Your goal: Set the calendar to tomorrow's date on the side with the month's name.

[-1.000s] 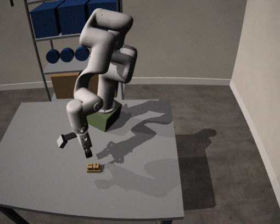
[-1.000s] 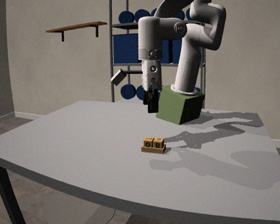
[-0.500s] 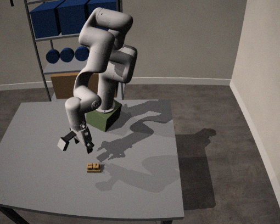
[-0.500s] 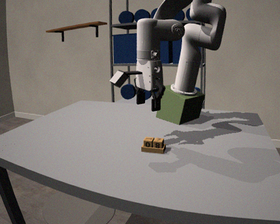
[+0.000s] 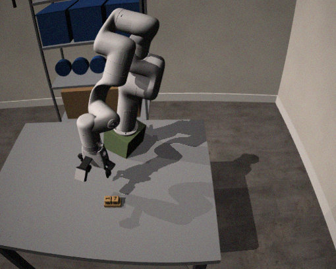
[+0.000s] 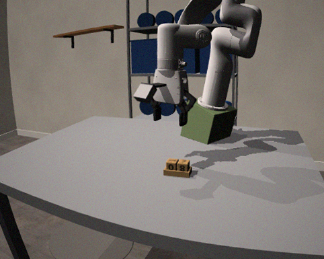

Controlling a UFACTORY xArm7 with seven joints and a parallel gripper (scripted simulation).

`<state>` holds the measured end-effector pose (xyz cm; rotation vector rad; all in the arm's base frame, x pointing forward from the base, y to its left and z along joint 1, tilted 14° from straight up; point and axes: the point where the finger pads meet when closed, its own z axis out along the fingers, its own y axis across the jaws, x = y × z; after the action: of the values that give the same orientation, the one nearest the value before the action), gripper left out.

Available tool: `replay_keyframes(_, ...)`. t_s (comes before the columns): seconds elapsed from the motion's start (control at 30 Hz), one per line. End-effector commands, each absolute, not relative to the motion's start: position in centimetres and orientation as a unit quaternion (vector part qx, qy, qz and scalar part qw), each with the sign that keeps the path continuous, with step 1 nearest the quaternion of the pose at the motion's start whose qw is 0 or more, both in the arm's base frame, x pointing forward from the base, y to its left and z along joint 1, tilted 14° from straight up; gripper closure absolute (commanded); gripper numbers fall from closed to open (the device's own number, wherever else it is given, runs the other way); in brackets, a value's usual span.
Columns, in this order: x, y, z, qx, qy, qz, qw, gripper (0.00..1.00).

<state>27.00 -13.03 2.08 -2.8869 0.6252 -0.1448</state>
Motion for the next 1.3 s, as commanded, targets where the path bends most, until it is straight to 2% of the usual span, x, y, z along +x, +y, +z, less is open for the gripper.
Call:
replay_keyframes(0.0, 26.2, -13.3, 1.8, -0.984, 0.127, -0.07, 0.099, 0.0)
replay_keyframes(1.27, 20.5, -13.5, -0.2, -0.924, -0.362, -0.11, 0.058, 0.0)
